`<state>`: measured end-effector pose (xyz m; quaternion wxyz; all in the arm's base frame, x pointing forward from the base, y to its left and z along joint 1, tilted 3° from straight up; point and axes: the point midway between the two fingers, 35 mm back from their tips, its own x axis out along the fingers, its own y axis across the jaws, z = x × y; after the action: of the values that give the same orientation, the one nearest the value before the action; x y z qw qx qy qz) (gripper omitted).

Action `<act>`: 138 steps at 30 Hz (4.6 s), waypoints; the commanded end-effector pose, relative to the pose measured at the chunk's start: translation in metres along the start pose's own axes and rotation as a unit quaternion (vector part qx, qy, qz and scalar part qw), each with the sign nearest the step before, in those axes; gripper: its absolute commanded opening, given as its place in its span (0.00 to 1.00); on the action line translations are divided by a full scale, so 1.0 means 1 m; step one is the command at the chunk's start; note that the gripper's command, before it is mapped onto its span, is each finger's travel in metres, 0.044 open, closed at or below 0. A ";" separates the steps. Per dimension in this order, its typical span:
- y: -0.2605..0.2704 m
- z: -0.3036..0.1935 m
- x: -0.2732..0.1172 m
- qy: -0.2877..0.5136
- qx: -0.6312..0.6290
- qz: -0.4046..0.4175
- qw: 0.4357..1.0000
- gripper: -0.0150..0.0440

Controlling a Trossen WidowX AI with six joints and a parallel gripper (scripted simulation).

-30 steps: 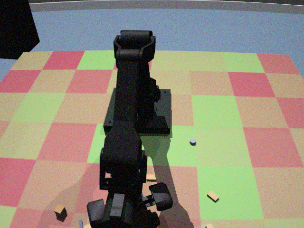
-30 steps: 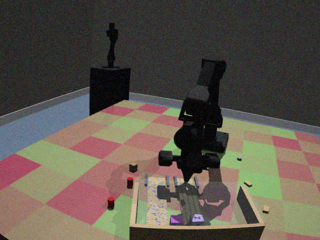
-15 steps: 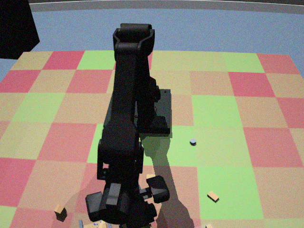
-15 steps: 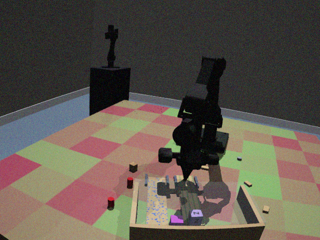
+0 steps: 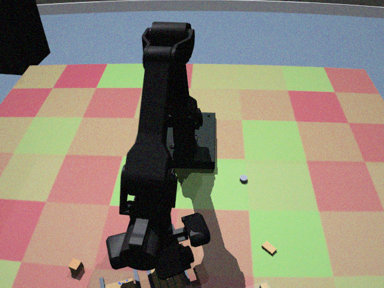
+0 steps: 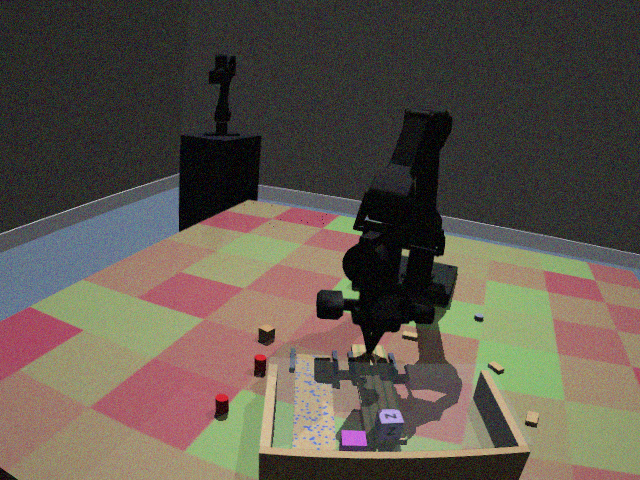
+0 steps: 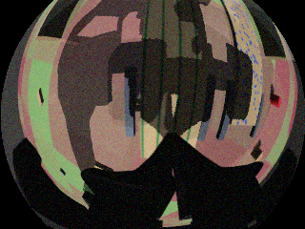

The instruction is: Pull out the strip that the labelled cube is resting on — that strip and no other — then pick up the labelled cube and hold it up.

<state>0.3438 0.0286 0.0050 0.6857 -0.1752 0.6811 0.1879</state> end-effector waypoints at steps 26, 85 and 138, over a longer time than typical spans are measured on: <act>0.001 -0.049 0.005 0.015 0.002 0.002 1.000 0.25; 0.001 -0.140 0.003 0.019 0.002 0.002 1.000 0.25; -0.002 -0.116 -0.042 0.018 -0.045 0.002 0.999 0.43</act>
<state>0.2325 -0.0370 0.0449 0.6694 -0.1880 0.6906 0.1992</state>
